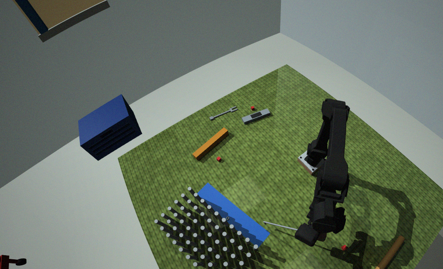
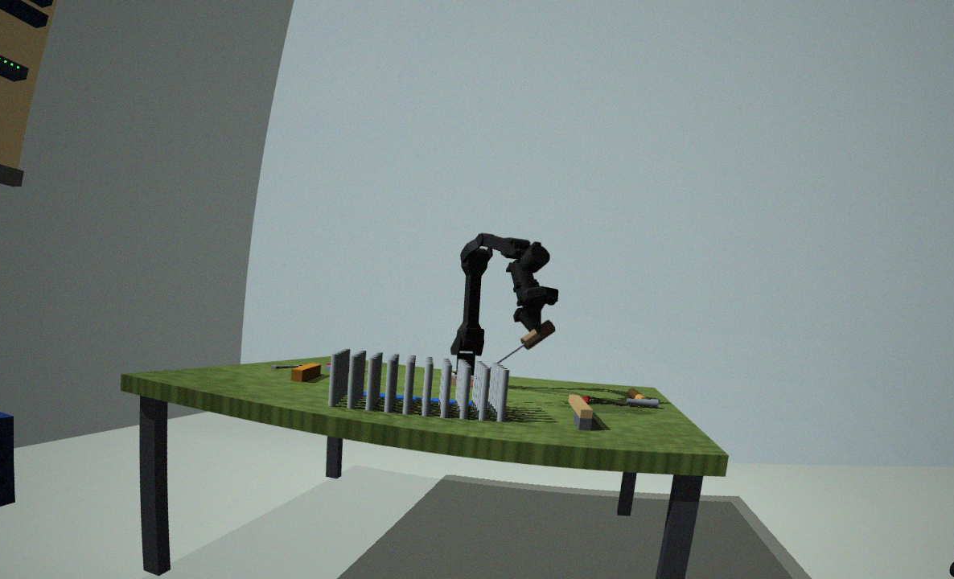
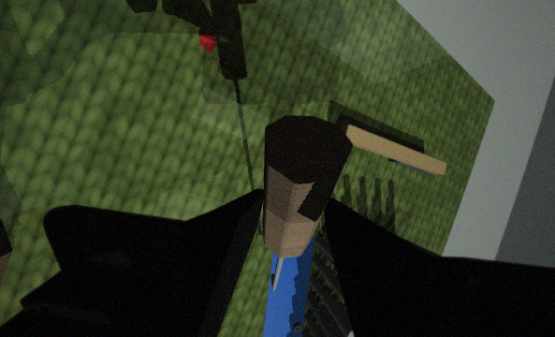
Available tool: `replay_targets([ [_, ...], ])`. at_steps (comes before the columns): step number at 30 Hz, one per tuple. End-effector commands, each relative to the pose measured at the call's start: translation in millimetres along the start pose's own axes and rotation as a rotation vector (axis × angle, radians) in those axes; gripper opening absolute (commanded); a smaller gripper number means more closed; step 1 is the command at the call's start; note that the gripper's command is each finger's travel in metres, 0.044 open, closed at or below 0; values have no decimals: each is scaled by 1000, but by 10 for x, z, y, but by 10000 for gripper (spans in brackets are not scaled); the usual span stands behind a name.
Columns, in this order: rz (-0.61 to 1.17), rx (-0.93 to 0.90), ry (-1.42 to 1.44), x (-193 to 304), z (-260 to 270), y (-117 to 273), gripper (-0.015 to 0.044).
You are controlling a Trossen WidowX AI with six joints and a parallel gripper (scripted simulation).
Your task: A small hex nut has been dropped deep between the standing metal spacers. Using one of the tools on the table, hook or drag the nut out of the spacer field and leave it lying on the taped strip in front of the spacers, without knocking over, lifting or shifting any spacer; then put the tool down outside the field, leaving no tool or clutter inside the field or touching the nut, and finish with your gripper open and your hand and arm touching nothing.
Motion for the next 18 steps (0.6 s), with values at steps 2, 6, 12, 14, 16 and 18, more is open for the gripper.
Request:
replay_targets([
  [2,-3,11,192,-145,30,-28,0],
  [6,-8,14,327,-243,71,-42,0],
  [12,-14,20,529,-390,140,-62,0],
  [14,-15,22,596,-436,163,-68,0],
  [16,-17,25,662,-481,186,-74,0],
  [18,-18,28,729,-526,209,-80,0],
])
Point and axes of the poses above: the point midway between the two fingers, 35 mm back from their tips, its own y axis back along the fingers, its own z axis across the jaws, x = y × z, the point moved 5 cm from there along y, back along the fingers, and after that the axes turned 12 degrees about -y, right-handed, at the moved point
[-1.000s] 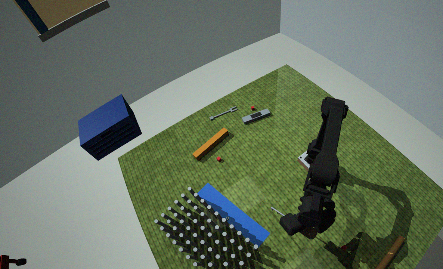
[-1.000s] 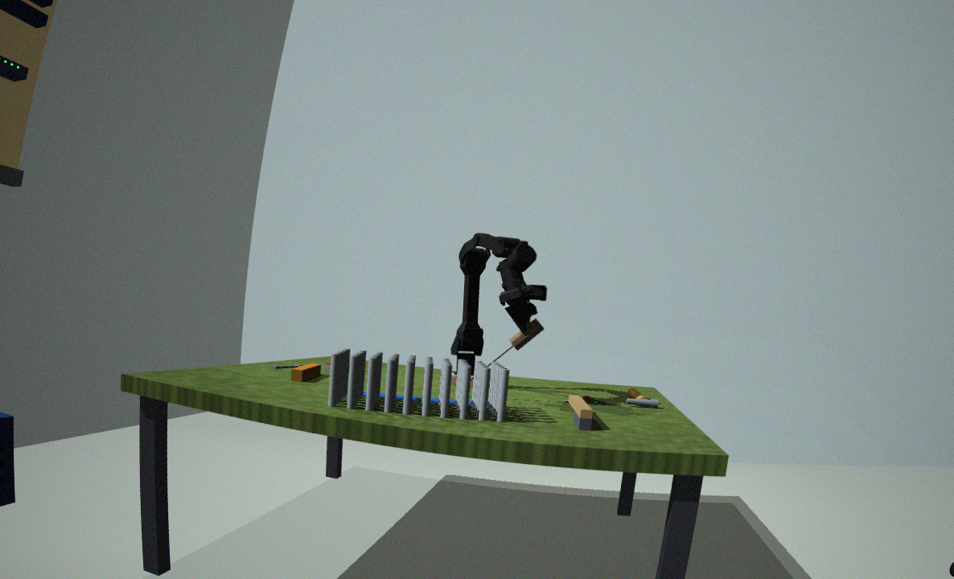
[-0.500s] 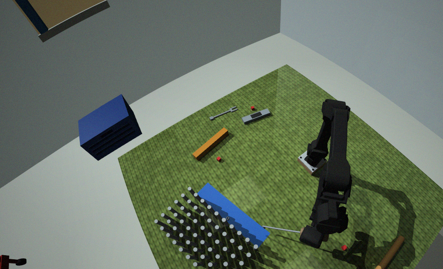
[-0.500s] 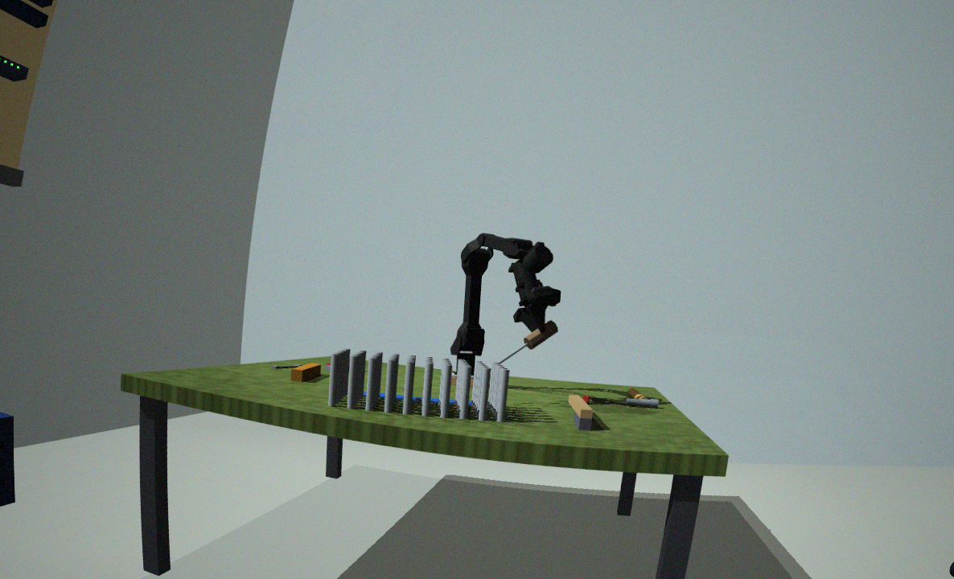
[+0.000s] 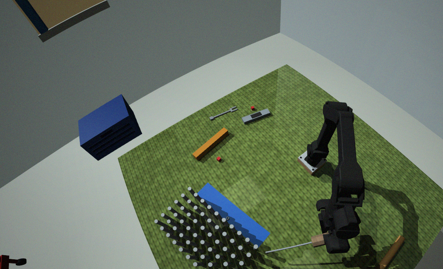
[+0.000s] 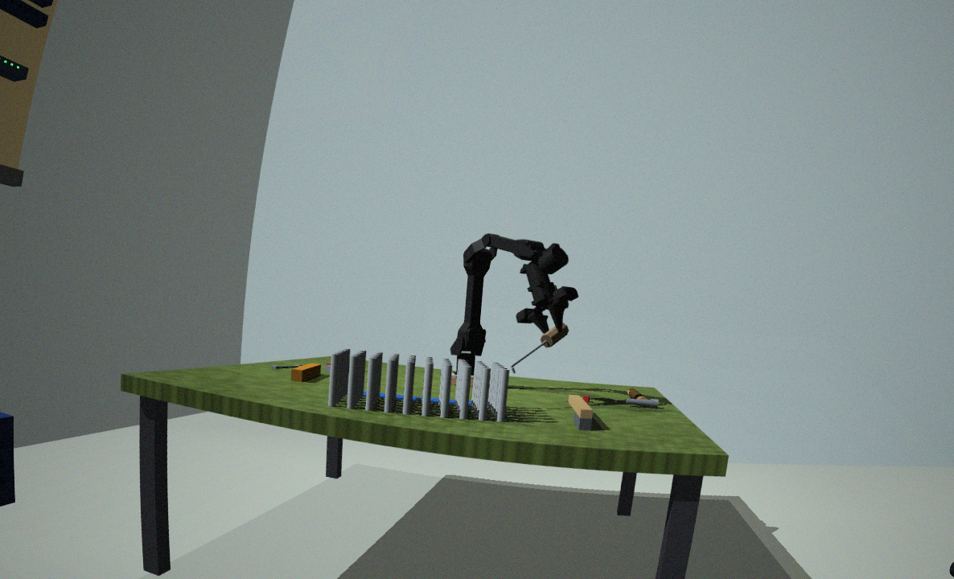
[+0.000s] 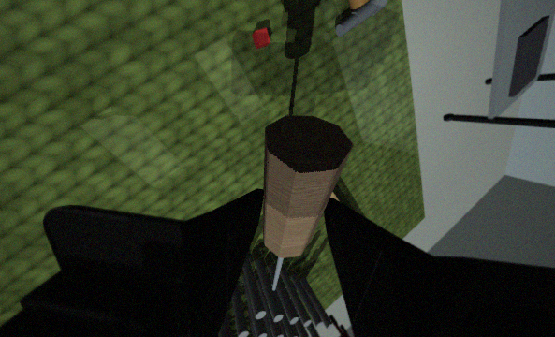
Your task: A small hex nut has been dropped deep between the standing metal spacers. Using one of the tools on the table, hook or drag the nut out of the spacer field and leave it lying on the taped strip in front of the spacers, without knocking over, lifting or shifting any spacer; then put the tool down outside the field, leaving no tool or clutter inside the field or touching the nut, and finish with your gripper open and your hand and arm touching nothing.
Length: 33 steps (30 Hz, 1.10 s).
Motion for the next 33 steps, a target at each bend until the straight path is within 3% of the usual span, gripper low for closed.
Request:
replay_targets([
  [1,3,12,155,-113,-40,-20,0],
  [25,8,47,969,-717,-64,-86,0],
  [33,8,48,991,-734,-64,-87,0],
])
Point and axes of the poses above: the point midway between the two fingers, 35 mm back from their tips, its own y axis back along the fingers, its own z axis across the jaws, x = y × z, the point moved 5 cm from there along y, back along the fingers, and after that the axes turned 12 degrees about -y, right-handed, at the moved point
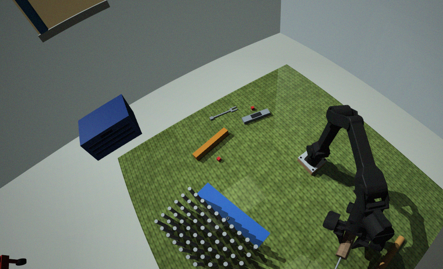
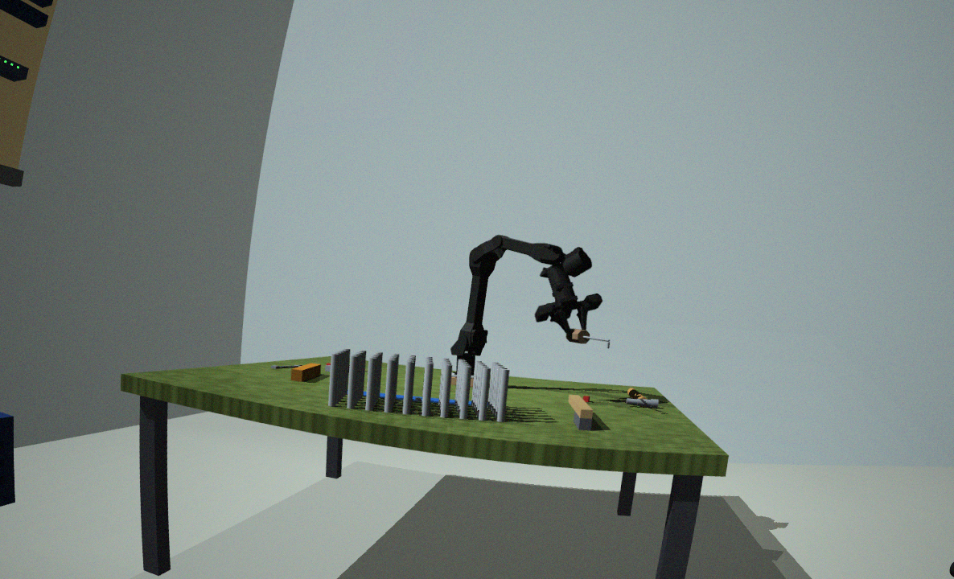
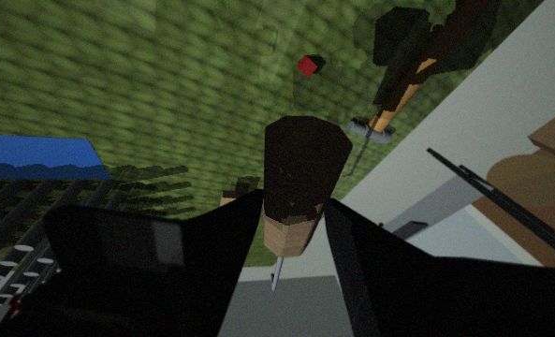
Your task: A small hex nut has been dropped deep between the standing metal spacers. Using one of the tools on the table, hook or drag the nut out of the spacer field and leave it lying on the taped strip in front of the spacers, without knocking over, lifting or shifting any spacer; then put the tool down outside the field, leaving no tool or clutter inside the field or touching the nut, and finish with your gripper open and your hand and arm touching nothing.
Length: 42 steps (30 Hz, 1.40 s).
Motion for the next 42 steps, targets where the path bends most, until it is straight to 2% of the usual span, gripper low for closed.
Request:
replay_targets([
  [1,11,2,20,12,-21,0,0],
  [42,11,2,20,-50,42,-347,0],
])
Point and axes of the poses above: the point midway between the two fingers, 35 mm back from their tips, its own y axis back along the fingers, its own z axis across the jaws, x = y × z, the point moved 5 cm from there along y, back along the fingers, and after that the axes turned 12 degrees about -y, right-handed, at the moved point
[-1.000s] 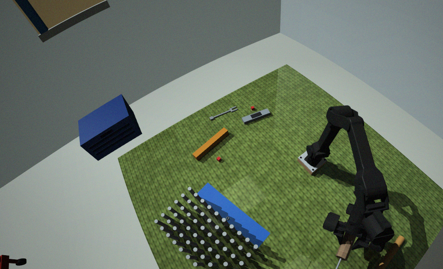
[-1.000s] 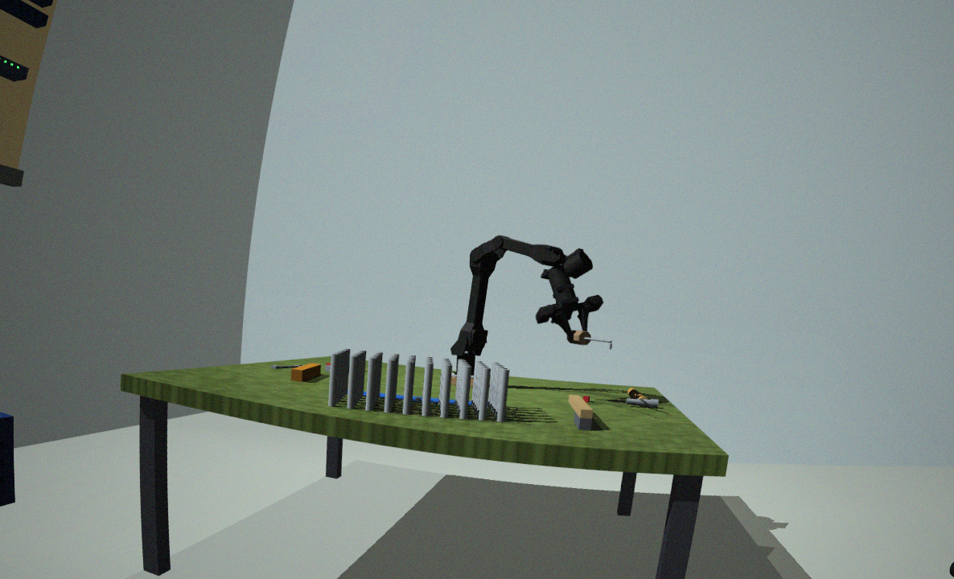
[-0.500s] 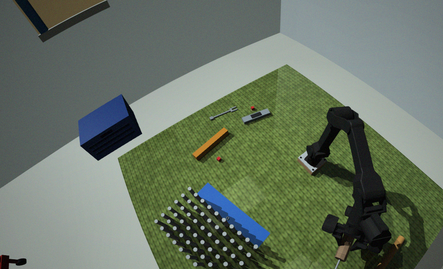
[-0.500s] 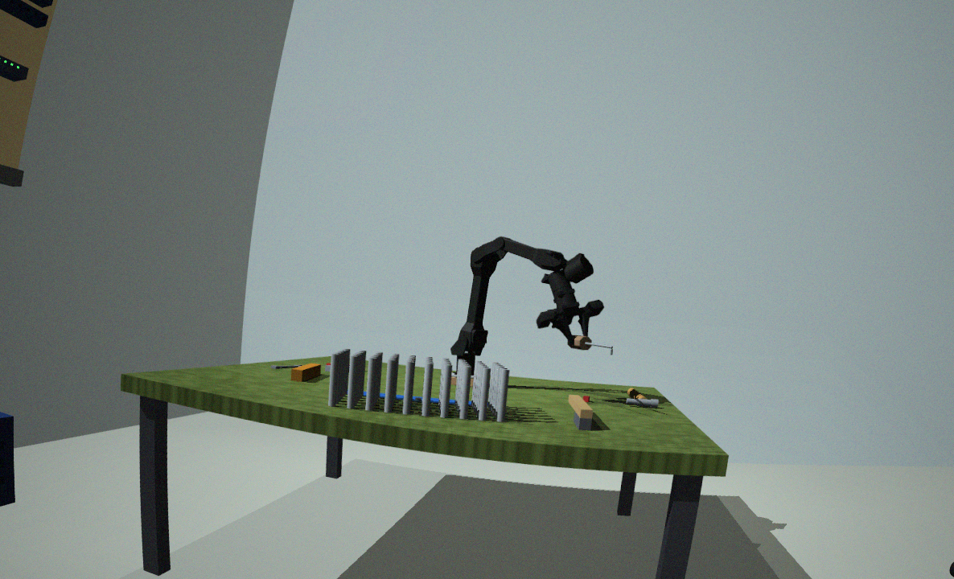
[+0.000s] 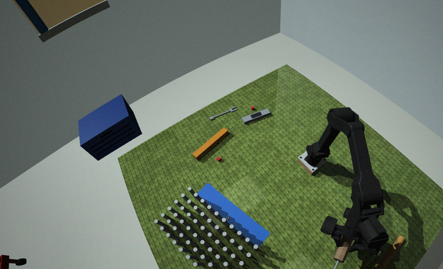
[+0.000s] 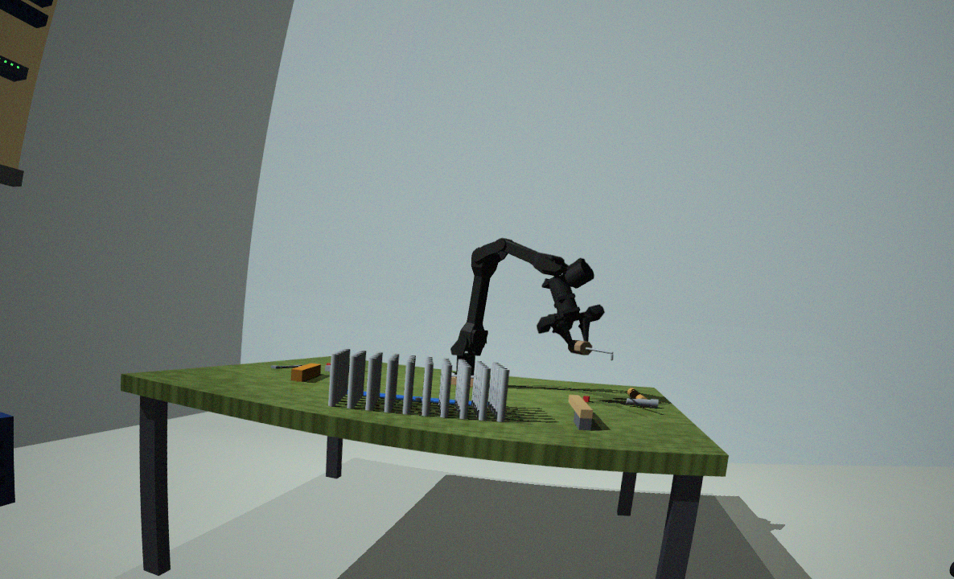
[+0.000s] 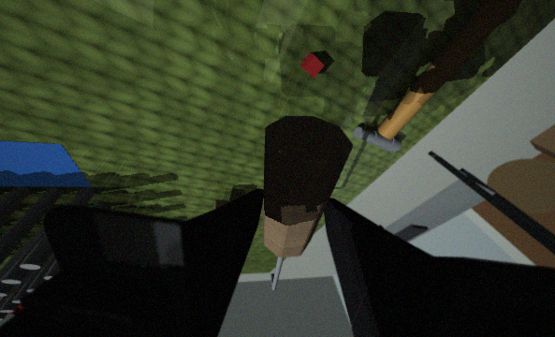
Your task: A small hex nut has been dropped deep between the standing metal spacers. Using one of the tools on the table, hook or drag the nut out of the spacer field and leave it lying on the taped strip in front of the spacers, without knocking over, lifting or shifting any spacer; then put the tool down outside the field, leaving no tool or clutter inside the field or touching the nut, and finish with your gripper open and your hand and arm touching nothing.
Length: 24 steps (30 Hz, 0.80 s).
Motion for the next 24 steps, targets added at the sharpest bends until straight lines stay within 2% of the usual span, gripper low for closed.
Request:
replay_targets([
  [1,7,-2,4,1,8,-45,0],
  [24,7,-2,4,-49,60,-239,0],
])
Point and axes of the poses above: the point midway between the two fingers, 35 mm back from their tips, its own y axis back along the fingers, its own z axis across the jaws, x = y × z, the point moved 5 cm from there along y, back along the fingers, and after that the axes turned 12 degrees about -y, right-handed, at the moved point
